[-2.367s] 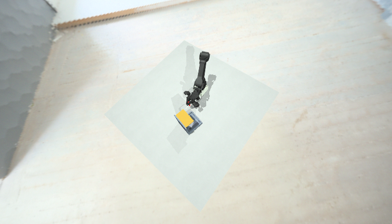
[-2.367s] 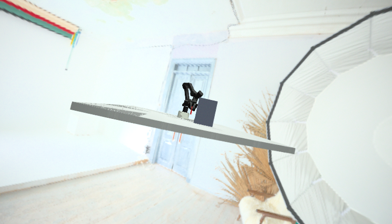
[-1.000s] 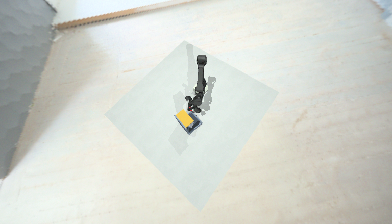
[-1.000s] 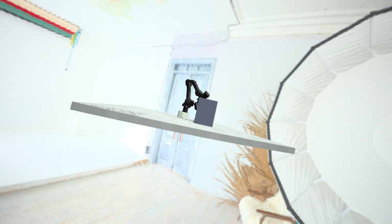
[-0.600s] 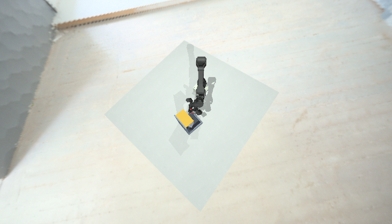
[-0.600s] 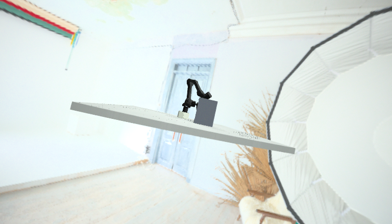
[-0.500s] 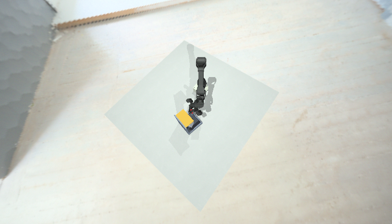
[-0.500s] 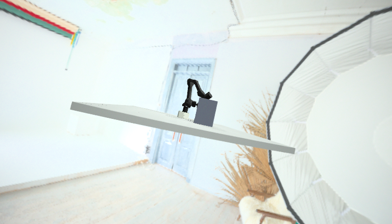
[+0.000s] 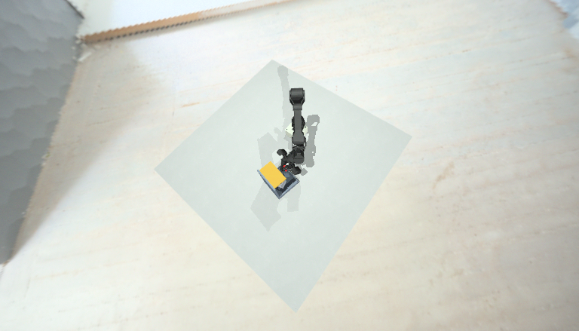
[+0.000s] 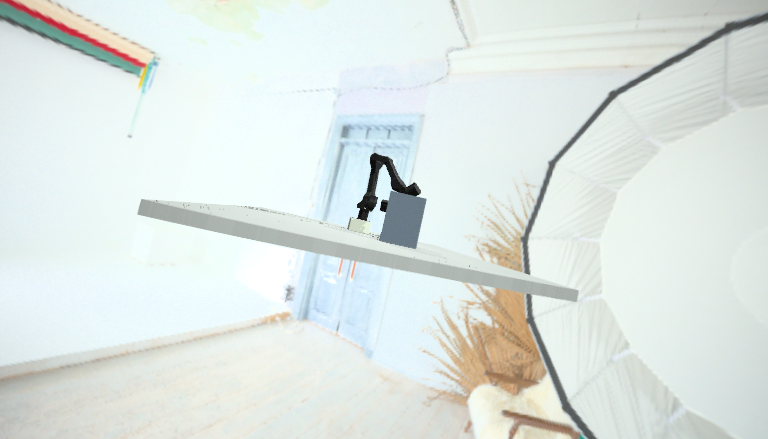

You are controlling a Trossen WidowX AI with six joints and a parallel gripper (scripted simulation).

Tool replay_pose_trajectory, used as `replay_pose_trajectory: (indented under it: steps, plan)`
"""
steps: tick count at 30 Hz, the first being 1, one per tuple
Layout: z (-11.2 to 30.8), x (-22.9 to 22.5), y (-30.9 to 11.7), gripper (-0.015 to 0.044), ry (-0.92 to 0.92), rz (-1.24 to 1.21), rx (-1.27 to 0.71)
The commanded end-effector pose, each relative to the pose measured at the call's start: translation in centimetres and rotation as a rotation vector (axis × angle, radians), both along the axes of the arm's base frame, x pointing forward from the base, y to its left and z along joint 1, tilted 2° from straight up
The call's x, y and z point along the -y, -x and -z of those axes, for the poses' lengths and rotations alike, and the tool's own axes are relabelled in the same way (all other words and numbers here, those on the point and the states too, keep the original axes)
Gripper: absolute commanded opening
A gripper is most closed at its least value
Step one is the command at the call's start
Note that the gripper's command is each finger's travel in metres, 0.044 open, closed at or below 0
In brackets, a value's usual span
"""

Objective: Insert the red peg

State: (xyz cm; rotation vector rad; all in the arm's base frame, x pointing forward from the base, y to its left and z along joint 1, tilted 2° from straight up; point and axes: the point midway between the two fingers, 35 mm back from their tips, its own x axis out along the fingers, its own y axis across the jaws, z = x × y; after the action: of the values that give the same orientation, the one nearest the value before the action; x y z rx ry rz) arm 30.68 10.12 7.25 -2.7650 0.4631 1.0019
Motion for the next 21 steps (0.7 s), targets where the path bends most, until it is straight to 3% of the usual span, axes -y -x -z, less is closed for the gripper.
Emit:
replay_pose_trajectory:
  steps: [1, 21]
  plan:
    - [0.2, -0.6, -0.4, 0.0000, 0.001, 0.001, 0.002]
    - [0.8, -2.4, -3.0, 0.0000, 0.002, -0.003, 0.011]
